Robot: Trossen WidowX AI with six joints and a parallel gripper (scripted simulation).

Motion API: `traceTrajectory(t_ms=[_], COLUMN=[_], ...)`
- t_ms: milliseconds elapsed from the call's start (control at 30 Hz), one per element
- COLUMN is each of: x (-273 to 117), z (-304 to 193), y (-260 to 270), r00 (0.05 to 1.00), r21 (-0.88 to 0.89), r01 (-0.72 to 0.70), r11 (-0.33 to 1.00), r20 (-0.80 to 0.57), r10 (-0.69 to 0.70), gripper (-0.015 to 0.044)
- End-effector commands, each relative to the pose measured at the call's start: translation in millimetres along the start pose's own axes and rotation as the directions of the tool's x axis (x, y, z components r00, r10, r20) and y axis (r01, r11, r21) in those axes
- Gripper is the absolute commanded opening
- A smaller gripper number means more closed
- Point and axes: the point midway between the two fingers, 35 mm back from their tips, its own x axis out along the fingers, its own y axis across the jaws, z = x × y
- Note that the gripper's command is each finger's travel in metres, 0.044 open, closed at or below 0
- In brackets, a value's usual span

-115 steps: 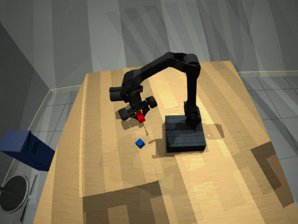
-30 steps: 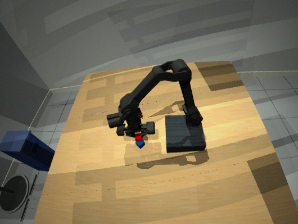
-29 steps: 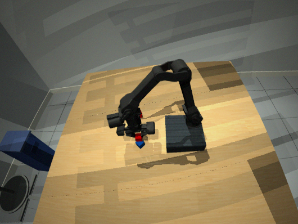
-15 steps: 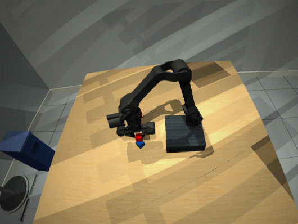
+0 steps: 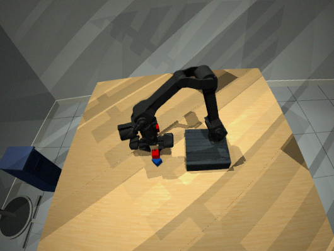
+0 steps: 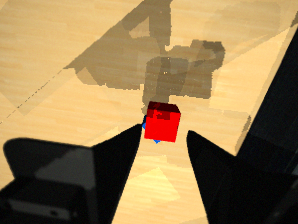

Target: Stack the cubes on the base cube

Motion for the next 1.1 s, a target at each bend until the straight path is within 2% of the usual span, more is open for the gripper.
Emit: traceTrajectory(t_ms=[0,100,167,200,533,833,1000,1067], x=[-7.1,-7.1,-5.9,-7.6,-28.5,-46.8,-46.6,-35.2], z=[-0.5,-0.5,4.9,11.3,96.8,176.5,182.3,182.8], y=[1.7,1.7,2.7,5.2,23.1,16.7,15.5,16.5], r00=[1.000,1.000,1.000,1.000,1.000,1.000,1.000,1.000], r21=[0.003,0.003,-0.005,-0.011,-0.087,-0.154,-0.159,-0.159], r01=[-0.006,-0.006,-0.003,-0.004,-0.006,-0.002,-0.002,-0.002], r11=[1.000,1.000,1.000,1.000,0.996,0.988,0.987,0.987], r20=[-0.002,-0.002,-0.001,-0.001,0.004,0.011,0.011,0.011], r10=[0.006,0.006,0.003,0.004,0.006,0.004,0.004,0.004], gripper=[0.0205,0.0205,0.0258,0.0265,0.0265,0.0265,0.0265,0.0265])
